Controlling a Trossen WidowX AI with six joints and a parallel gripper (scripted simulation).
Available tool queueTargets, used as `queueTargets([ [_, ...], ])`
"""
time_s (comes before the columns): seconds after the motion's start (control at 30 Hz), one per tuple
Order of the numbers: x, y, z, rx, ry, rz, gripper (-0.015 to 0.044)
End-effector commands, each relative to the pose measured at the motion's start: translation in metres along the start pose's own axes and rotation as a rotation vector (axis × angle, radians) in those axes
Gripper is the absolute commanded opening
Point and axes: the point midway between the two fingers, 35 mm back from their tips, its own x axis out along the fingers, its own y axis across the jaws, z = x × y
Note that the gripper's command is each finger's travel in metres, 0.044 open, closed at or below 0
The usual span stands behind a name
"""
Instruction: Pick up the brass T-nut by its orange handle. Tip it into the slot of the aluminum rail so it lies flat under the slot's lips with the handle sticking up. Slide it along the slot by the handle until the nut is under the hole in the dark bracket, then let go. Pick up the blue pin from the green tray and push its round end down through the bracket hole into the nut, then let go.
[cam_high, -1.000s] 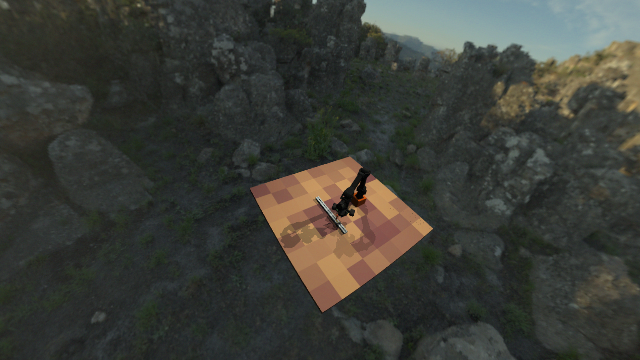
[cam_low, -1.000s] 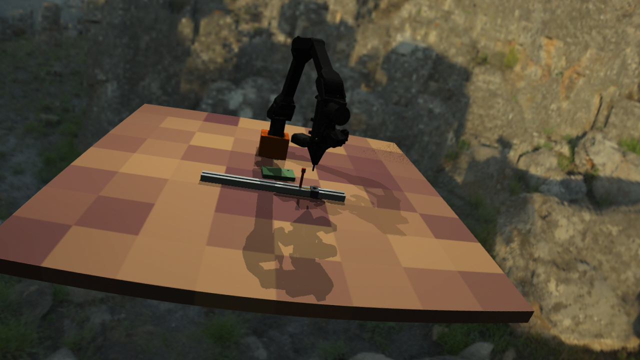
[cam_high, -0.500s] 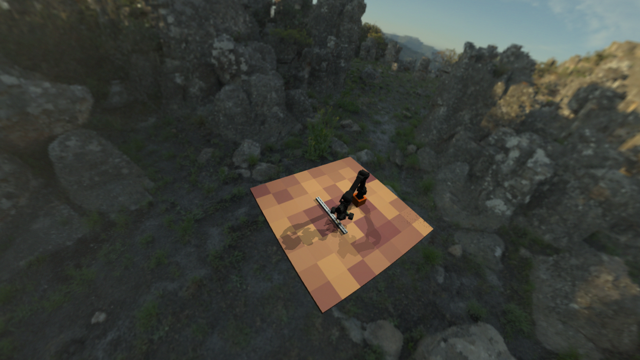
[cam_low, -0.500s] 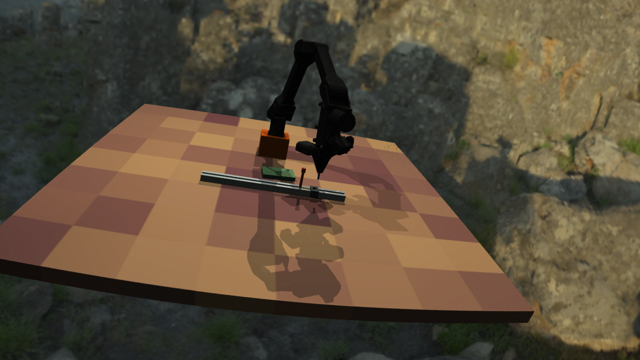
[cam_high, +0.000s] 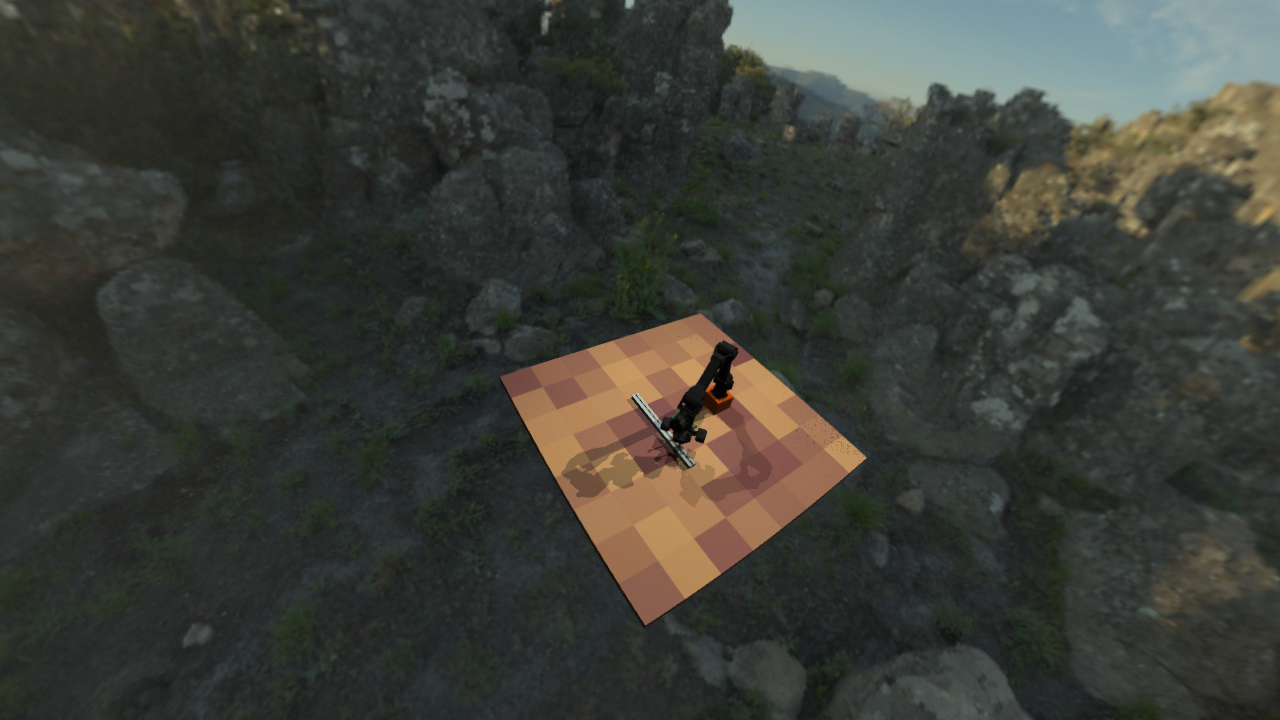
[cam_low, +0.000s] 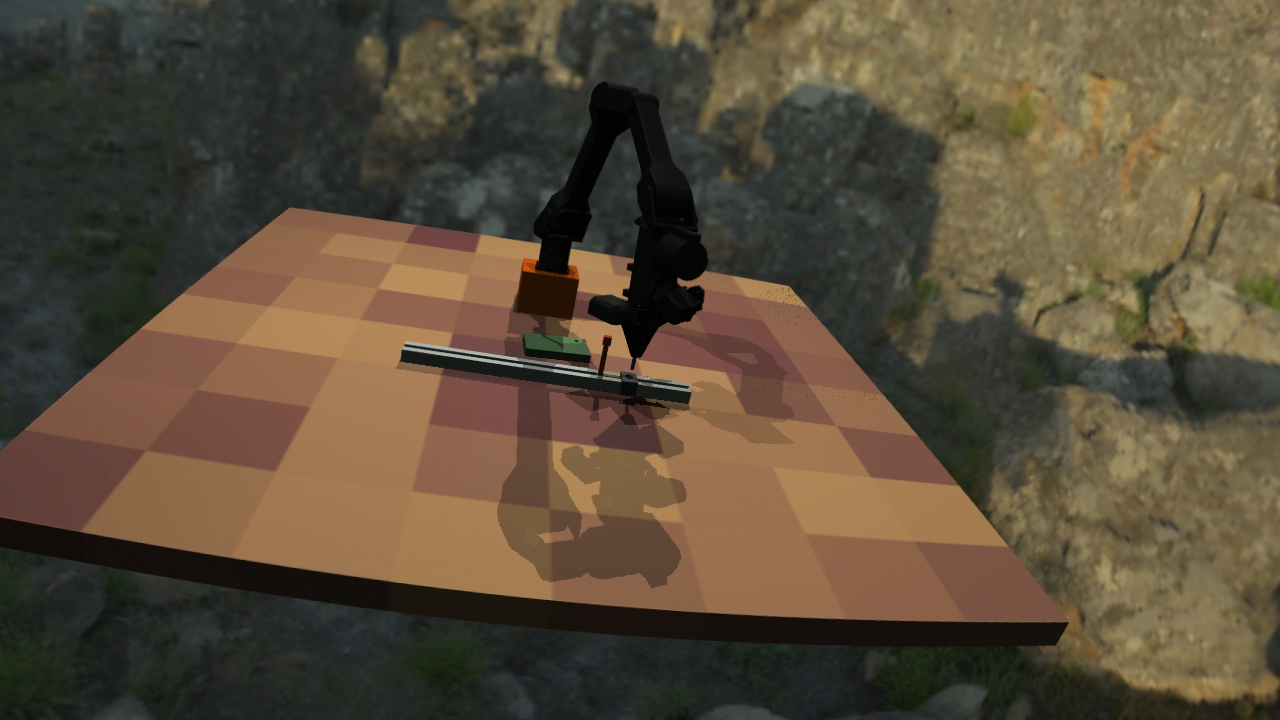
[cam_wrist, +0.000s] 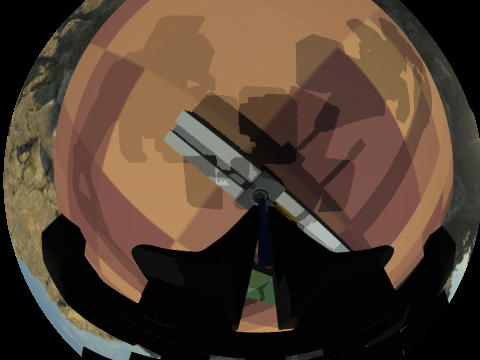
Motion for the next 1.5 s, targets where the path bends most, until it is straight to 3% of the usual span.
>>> queueTargets([
  [0.0,-0.001,0.000,0.001,0.002,-0.002,0.004,-0.0150],
  [1.47,0.010,0.001,-0.006,0.001,-0.001,0.005,-0.0150],
])
